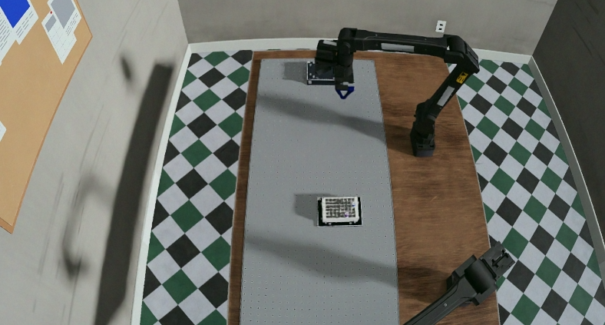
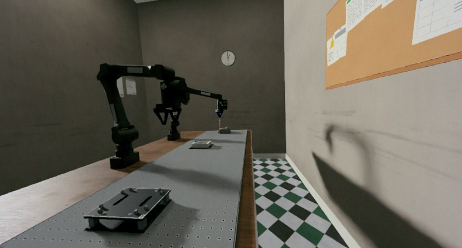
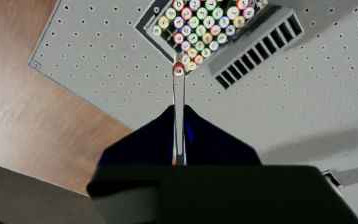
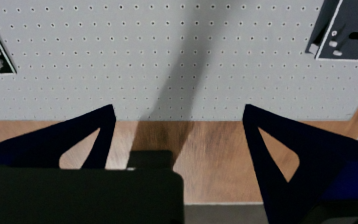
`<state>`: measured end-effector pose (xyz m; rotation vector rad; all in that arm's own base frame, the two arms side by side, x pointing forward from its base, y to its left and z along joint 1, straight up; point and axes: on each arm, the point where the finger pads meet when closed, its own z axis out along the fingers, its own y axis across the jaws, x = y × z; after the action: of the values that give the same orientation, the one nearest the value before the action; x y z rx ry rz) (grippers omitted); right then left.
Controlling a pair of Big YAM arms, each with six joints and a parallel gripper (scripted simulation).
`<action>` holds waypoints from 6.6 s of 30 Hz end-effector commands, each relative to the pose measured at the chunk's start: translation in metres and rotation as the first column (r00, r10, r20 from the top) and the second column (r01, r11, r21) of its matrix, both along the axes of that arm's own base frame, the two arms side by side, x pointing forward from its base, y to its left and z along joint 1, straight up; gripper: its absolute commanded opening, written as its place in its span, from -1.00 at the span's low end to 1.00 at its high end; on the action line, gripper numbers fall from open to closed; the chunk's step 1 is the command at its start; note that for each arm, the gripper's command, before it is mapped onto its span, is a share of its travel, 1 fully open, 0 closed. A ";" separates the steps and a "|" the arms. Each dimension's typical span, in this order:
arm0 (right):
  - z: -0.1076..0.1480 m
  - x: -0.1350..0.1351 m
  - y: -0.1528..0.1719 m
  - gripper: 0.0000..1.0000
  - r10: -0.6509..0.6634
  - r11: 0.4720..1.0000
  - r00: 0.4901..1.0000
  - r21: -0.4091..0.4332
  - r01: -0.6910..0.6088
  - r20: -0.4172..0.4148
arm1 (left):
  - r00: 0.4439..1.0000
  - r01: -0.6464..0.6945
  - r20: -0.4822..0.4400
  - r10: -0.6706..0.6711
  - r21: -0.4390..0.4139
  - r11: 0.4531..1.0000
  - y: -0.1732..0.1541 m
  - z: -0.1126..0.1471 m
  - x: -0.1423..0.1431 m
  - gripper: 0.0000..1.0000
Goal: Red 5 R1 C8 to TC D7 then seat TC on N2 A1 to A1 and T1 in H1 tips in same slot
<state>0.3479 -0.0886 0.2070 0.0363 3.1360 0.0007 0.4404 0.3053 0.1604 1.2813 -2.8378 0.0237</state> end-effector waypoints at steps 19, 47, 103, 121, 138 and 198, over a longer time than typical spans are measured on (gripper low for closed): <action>0.011 0.009 -0.003 1.00 -0.002 1.000 1.000 -0.009 0.002 0.029 | 1.000 -0.013 -0.002 0.013 0.002 1.000 0.004 -0.007 0.002 -0.82; 0.011 0.009 -0.003 1.00 -0.002 1.000 1.000 -0.009 0.002 0.029 | 0.999 -0.002 0.034 0.002 0.018 1.000 -0.041 0.011 0.005 -0.82; 0.011 0.009 -0.003 1.00 -0.002 1.000 1.000 -0.009 0.002 0.029 | 1.000 -0.011 0.016 0.011 0.005 1.000 -0.115 -0.001 0.007 -0.82; 0.011 0.009 -0.003 1.00 -0.002 1.000 1.000 -0.009 0.002 0.029 | 1.000 -0.004 0.008 0.004 0.001 1.000 -0.147 -0.004 0.002 -0.82; 0.011 0.009 -0.003 1.00 -0.002 1.000 1.000 -0.009 0.002 0.029 | 1.000 -0.003 0.020 0.003 0.005 1.000 -0.172 0.000 0.003 -0.82; 0.011 0.009 -0.003 1.00 -0.002 1.000 1.000 -0.009 0.002 0.029 | 1.000 -0.002 0.018 0.002 0.000 1.000 -0.264 0.002 -0.005 -0.82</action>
<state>0.3479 -0.0886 0.2070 0.0363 3.1360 0.0007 0.4334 0.0492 0.1599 1.2745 -2.8463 0.0256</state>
